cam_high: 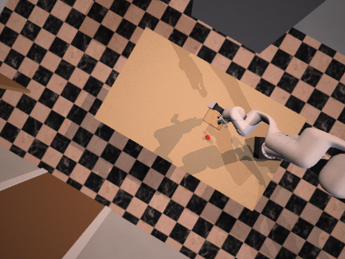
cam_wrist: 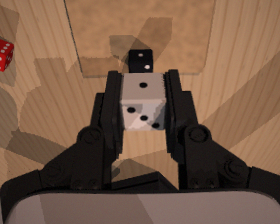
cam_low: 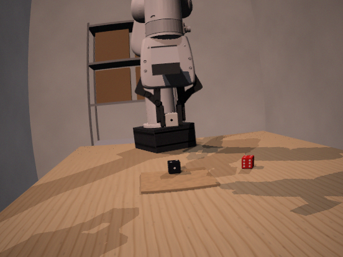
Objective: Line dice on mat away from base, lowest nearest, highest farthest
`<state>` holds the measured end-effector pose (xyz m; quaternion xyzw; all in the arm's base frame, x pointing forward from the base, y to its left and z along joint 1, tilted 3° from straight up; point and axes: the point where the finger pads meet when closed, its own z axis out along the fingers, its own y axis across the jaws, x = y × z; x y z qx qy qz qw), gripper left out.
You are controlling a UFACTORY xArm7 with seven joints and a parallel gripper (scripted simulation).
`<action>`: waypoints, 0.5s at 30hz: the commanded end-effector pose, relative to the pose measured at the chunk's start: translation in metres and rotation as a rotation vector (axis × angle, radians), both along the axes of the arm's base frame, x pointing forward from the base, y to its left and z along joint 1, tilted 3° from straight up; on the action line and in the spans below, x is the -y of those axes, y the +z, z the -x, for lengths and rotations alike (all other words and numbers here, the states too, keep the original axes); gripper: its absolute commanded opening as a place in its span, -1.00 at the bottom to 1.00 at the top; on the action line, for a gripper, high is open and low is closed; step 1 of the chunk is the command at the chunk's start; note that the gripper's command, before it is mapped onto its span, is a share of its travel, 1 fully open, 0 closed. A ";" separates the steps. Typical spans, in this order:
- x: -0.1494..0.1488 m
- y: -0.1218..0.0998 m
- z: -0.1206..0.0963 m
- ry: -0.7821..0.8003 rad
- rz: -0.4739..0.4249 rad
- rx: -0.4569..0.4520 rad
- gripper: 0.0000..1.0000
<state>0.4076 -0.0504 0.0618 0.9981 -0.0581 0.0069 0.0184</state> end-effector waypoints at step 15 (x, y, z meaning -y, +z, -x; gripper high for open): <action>0.000 -0.009 -0.001 -0.005 0.005 0.005 -0.58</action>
